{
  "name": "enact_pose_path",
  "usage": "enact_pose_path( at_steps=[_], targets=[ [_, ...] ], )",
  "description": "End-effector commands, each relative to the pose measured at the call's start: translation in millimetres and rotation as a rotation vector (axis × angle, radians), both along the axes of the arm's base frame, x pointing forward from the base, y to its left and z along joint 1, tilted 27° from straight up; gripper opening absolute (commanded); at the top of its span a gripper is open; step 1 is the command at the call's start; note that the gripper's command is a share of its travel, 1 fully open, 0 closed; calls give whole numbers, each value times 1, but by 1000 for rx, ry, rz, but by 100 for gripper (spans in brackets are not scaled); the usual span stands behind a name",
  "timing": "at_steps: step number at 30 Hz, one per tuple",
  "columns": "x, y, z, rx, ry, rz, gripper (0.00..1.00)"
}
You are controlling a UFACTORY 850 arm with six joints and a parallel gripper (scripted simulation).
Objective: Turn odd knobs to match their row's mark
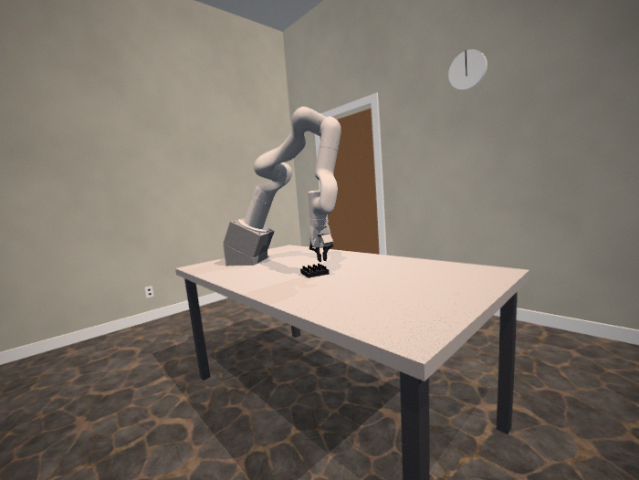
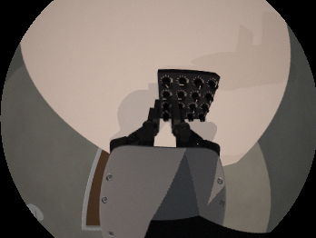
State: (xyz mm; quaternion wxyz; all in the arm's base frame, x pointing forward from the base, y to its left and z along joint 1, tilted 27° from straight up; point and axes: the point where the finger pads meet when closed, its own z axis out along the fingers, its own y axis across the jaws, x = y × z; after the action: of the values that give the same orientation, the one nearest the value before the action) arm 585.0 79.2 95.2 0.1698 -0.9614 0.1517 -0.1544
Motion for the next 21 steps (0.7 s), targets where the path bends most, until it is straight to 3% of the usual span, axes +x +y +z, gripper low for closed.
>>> enact_pose_path(
  at_steps=[1, 21],
  targets=[
    [2, 1, -3, 0, -2, 0, 19],
    [7, 5, -14, 0, -2, 0, 19]
  ],
)
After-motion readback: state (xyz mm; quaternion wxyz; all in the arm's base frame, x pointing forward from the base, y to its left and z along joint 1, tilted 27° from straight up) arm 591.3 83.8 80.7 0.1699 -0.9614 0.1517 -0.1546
